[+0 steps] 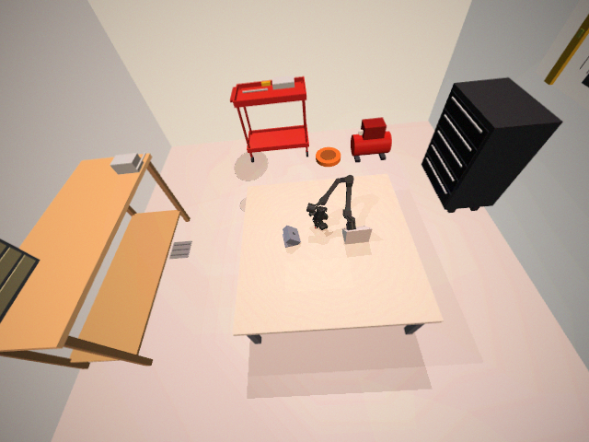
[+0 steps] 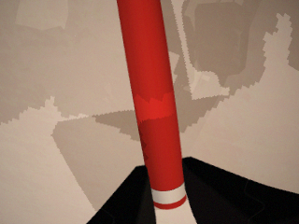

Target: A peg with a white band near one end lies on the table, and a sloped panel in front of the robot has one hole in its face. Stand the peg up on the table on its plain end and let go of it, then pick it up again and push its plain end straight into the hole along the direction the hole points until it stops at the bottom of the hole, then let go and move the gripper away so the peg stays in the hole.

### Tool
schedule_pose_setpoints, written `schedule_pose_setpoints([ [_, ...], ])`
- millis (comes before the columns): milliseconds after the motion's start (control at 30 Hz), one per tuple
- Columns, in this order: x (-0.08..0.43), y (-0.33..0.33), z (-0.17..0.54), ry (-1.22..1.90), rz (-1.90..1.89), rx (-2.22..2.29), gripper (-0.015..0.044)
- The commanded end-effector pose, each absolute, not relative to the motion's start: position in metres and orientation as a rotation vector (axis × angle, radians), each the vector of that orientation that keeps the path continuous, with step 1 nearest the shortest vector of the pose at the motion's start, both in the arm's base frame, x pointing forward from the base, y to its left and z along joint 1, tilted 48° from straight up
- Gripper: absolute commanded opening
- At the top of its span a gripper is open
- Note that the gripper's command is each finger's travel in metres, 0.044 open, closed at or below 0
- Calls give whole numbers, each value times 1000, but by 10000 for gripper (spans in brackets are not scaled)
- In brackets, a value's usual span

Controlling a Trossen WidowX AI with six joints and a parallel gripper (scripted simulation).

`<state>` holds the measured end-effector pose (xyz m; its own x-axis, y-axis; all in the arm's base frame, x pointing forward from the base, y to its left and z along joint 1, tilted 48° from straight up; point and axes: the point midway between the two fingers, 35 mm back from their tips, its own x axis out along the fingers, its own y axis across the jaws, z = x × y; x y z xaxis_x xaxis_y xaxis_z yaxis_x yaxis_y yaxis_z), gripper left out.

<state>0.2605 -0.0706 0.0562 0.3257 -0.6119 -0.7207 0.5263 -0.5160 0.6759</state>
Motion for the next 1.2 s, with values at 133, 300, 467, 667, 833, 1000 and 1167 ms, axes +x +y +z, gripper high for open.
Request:
schedule_pose_setpoints([
  [133, 257, -69, 61, -37, -1344, 1631, 50],
  [300, 255, -69, 63, -11, -1308, 1660, 50],
  [467, 252, -68, 66, 15, -1272, 1687, 50],
  [667, 249, -68, 68, 47, -1228, 1720, 50],
  [833, 247, -68, 71, 73, -1190, 1746, 50],
  [1000, 244, -67, 73, 99, -1152, 1772, 50],
  [1167, 241, -68, 75, 125, -1114, 1796, 50],
])
